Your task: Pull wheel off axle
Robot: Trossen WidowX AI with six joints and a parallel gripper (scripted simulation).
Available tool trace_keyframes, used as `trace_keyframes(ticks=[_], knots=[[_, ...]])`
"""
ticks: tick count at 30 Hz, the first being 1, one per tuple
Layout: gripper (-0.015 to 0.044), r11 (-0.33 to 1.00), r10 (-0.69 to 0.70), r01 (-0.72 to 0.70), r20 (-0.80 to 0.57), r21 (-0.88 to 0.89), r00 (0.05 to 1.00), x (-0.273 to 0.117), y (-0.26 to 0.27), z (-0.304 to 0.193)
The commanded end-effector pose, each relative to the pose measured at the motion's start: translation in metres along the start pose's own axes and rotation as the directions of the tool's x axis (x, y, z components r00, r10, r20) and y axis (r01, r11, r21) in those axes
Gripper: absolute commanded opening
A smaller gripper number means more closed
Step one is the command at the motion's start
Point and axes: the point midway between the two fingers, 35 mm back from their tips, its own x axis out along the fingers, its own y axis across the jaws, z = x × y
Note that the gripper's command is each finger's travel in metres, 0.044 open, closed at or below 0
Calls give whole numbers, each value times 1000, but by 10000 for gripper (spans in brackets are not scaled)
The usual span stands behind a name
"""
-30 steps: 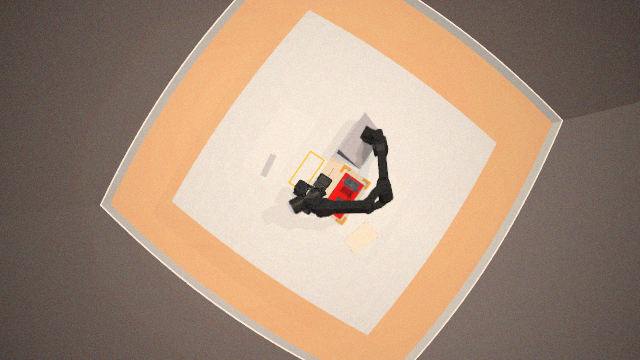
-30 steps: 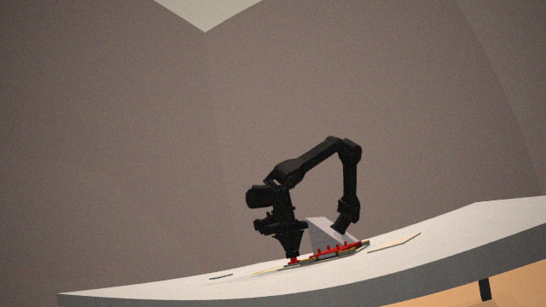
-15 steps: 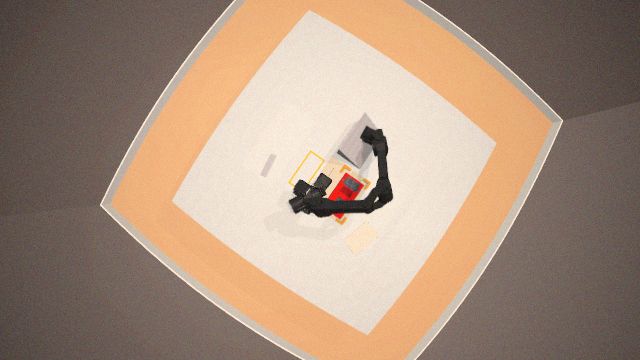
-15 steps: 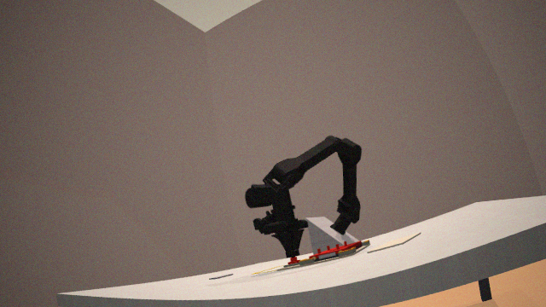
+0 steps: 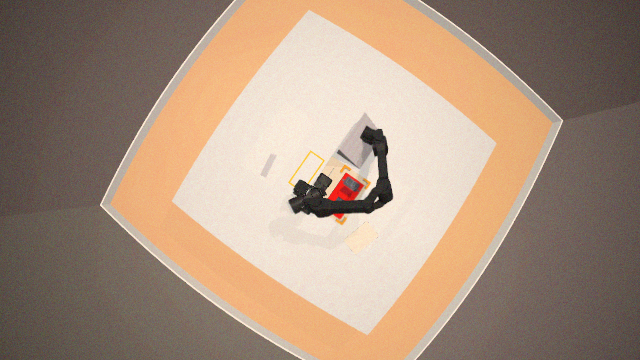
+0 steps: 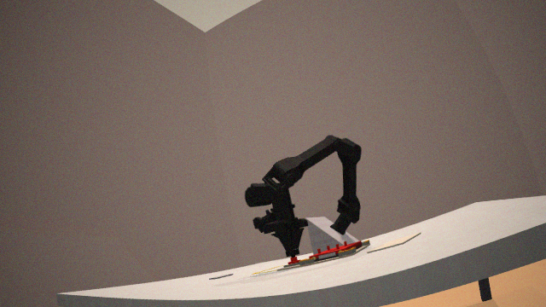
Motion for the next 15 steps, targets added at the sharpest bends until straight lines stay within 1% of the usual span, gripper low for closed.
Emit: trace_keyframes(ticks=[1,15], knots=[[0,1000,12,-12,4,-4,1000,-6,2,1],[0,1000,12,-12,3,-3,1000,-11,2,1]])
